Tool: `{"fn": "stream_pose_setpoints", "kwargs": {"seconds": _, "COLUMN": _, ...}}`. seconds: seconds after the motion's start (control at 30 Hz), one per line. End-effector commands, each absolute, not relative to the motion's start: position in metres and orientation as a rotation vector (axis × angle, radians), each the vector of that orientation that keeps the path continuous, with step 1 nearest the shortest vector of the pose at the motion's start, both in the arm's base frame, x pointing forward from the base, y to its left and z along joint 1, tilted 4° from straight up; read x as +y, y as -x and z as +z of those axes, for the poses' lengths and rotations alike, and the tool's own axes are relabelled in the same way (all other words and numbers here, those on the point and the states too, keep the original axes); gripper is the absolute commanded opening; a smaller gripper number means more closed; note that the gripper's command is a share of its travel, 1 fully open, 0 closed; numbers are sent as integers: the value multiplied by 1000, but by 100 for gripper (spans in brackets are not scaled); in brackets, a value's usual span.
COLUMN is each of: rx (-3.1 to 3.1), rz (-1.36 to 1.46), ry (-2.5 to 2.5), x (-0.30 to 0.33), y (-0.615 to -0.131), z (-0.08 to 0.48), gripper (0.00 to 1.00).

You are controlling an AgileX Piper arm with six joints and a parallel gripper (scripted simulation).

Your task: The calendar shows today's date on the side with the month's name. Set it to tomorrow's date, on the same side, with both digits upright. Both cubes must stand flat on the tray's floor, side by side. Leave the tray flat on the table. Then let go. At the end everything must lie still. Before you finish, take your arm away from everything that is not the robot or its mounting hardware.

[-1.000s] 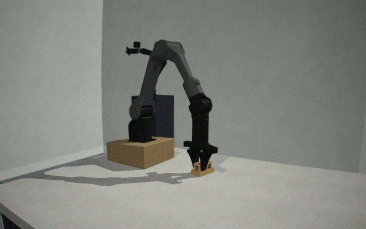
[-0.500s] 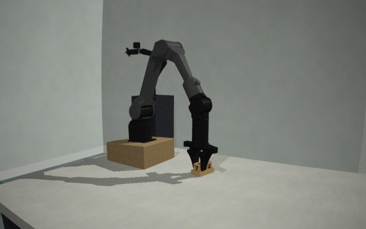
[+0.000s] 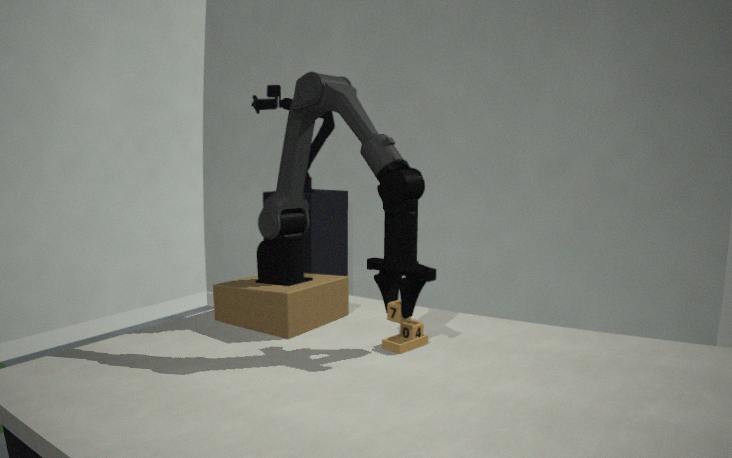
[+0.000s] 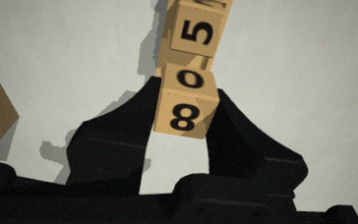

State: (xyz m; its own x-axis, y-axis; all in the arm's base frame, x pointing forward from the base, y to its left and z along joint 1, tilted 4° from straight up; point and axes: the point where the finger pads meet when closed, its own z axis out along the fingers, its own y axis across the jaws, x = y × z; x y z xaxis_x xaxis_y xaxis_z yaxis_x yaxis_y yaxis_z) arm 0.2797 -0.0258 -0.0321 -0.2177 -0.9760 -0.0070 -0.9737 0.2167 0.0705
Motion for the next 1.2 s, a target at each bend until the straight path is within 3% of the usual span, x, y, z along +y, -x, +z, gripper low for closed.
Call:
{"fn": "stream_pose_setpoints", "kwargs": {"seconds": 0.0, "rx": -2425, "rz": -84, "ry": -1941, "x": -27, "y": -283, "z": -17, "gripper": 37}}
{"fn": "stream_pose_setpoints", "kwargs": {"seconds": 0.23, "rx": -2425, "rz": -85, "ry": -1941, "x": -28, "y": -285, "z": 21, "gripper": 37}}
{"fn": "stream_pose_setpoints", "kwargs": {"seconds": 0.87, "rx": -2439, "rz": -88, "ry": -1917, "x": -26, "y": -285, "z": 23, "gripper": 37}}
{"fn": "stream_pose_setpoints", "kwargs": {"seconds": 1.17, "rx": -2662, "rz": -80, "ry": -1579, "x": -7, "y": -293, "z": 22, "gripper": 37}}
